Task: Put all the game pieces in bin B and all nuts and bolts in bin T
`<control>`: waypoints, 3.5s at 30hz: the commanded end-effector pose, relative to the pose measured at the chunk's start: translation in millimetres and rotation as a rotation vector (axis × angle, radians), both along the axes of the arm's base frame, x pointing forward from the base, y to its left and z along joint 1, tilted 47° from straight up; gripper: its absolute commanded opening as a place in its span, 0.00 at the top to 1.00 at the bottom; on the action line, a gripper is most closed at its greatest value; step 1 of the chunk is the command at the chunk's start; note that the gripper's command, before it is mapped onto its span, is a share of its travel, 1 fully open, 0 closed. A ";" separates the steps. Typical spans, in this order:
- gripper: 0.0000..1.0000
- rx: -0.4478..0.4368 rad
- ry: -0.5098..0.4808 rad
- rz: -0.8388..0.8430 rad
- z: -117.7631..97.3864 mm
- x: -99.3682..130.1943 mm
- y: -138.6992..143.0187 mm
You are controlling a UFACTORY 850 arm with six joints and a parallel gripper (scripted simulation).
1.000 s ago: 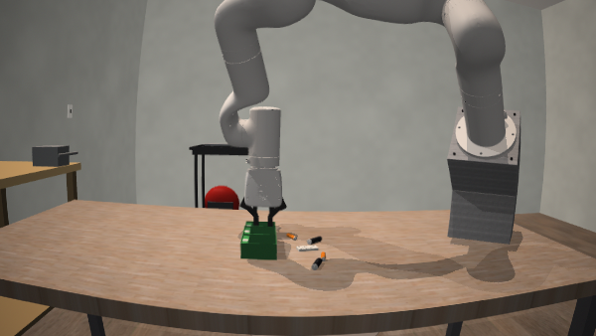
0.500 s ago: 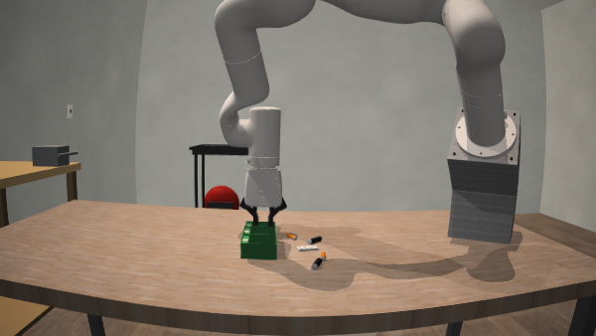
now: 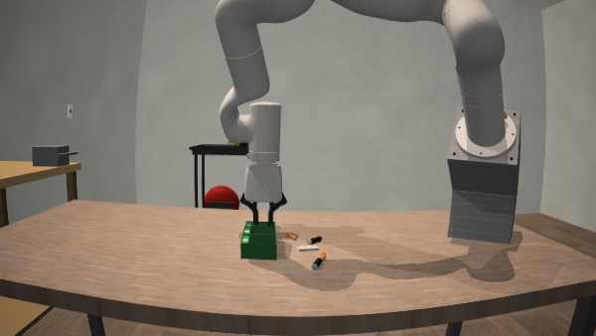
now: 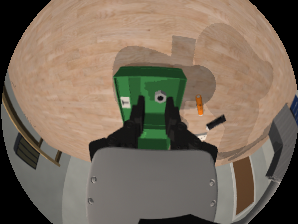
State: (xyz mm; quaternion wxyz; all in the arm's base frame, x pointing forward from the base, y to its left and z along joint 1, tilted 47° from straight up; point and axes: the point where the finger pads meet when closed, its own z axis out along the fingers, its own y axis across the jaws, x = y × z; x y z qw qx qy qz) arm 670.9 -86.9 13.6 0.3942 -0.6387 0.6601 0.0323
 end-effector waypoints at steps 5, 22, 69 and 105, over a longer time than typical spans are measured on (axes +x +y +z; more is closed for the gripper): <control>0.70 -0.001 -0.001 -0.001 8.3 -5.0 -6.8; 0.59 0.023 0.026 -0.035 23.5 -20.7 -12.1; 0.59 0.648 0.737 -0.929 45.8 -131.7 101.1; 0.59 0.648 0.737 -0.929 34.7 -124.0 109.5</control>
